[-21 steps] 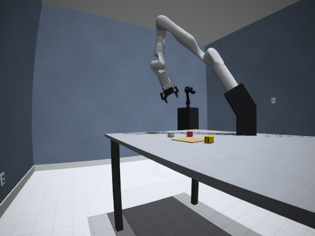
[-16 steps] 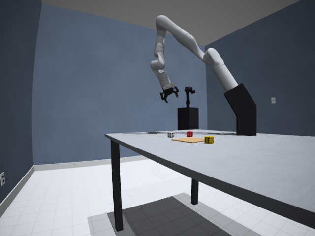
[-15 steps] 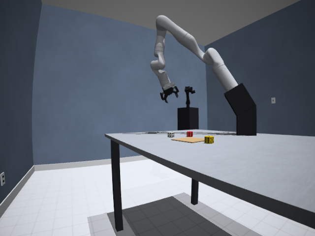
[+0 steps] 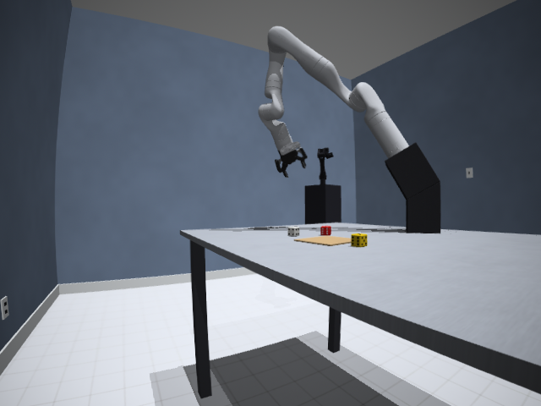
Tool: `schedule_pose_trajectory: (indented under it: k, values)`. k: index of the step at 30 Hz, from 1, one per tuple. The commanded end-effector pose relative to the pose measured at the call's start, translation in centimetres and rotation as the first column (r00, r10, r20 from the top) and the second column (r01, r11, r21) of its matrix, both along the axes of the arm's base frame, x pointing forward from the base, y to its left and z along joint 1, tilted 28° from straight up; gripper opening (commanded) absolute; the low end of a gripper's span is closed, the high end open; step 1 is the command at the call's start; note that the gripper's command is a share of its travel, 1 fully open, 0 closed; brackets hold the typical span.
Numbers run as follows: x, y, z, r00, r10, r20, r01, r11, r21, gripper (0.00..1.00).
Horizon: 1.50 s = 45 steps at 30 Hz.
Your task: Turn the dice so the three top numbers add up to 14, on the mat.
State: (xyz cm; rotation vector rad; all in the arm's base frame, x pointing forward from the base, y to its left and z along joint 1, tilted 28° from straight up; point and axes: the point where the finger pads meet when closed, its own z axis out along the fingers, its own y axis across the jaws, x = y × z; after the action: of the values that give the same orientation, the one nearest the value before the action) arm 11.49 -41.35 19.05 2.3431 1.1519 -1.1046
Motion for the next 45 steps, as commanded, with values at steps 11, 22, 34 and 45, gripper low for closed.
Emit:
schedule_pose_trajectory:
  k: [11,22,34,45]
  values:
    - [13.0,1.8,-4.9,0.882,0.47,0.034,-0.469,0.869,0.156,1.0]
    - [23.6,7.5,-8.9,0.613,0.782,0.113,-0.778,0.574,0.255,1.0]
    - [30.7,14.7,-11.5,0.321,0.926,0.2,-0.921,0.255,0.295,1.0]
    - [30.7,14.7,-11.6,0.32,0.926,0.2,-0.921,0.255,0.295,1.0]
